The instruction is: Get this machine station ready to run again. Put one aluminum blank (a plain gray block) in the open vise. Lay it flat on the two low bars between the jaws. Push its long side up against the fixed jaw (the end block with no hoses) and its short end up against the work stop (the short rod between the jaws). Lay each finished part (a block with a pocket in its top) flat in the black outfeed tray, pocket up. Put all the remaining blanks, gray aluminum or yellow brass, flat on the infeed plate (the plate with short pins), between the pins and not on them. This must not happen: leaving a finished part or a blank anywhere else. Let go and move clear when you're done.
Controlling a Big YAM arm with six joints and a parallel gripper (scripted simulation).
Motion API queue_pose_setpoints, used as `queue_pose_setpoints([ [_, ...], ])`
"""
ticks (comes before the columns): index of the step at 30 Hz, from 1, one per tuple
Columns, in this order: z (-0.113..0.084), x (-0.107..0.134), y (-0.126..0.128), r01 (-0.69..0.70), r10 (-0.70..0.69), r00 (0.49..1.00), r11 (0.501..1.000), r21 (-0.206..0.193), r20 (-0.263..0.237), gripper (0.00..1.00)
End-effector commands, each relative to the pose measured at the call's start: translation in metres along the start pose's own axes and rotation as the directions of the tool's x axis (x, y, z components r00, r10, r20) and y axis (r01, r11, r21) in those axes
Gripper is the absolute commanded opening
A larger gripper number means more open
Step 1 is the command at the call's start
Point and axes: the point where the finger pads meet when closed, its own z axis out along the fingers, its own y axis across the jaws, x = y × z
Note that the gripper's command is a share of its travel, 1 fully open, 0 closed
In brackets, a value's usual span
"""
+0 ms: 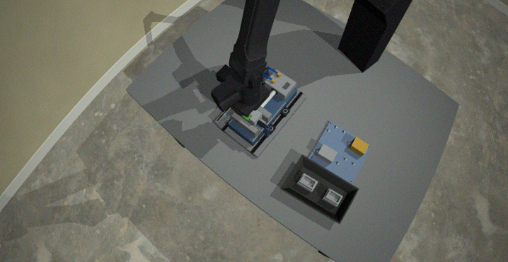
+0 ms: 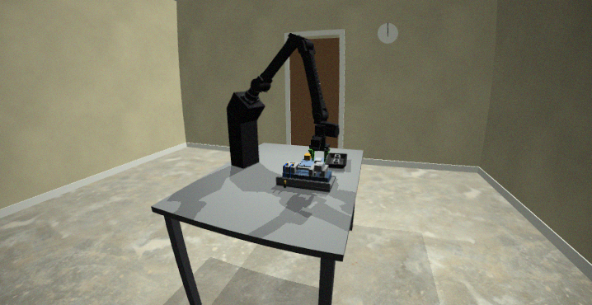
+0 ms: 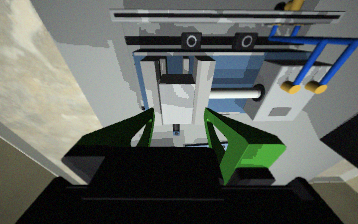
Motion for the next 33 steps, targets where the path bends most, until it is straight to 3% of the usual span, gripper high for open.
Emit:
queue_pose_setpoints([
  [1,-0.027,0.006,0.017,0.008,-0.008,1.0,0.999,-0.035,0.002,0.64],
  [17,-0.06,0.006,0.015,0.009,-0.009,1.0,0.999,-0.035,0.002,0.64],
  [29,-0.066,0.004,0.021,0.01,-0.009,1.0,0.999,-0.049,0.005,0.64],
  [30,-0.066,0.004,0.021,0.01,-0.009,1.0,0.999,-0.049,0.005,0.0],
  [33,-0.066,0.004,0.022,0.01,-0.009,1.0,0.999,-0.051,0.006,0.0],
])
